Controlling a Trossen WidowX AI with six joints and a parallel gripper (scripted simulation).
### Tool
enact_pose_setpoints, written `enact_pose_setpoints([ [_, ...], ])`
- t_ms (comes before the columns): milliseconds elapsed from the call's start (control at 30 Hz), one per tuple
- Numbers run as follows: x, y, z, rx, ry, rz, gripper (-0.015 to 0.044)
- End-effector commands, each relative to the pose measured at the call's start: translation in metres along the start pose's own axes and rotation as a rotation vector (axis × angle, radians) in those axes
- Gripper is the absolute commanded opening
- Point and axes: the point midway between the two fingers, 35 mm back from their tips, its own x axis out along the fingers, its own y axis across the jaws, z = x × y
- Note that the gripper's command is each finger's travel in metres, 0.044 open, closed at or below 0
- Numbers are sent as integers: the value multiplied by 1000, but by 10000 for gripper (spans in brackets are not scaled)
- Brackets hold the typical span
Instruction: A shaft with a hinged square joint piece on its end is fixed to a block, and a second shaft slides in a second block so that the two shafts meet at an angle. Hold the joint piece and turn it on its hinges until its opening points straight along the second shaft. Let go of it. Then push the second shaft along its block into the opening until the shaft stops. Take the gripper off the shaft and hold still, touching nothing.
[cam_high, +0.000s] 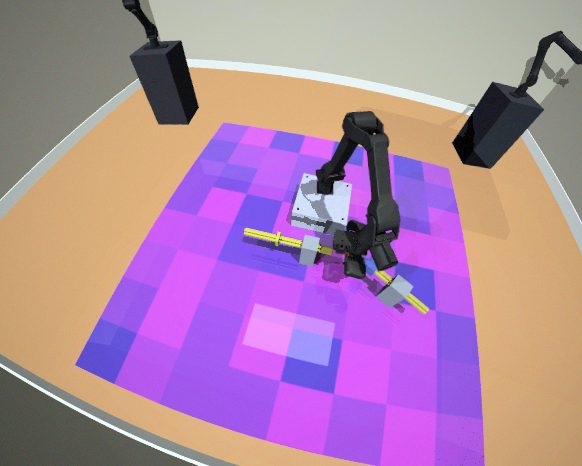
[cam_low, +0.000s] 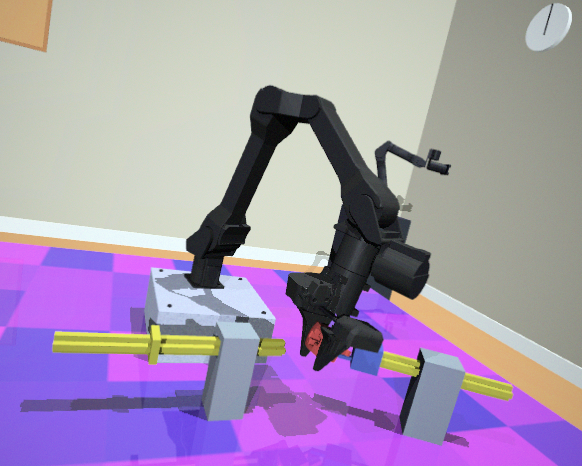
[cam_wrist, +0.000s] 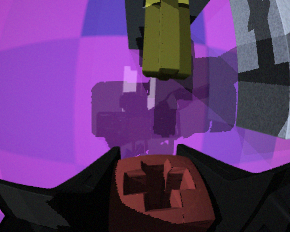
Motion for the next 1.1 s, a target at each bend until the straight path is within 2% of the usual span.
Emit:
enact_pose_setpoints([
  [0,2,0,0,8,35,-3,0],
  [533,16,-3,-2,73,318,-5,0],
  [1067,15,-3,-2,70,317,-4,0],
])
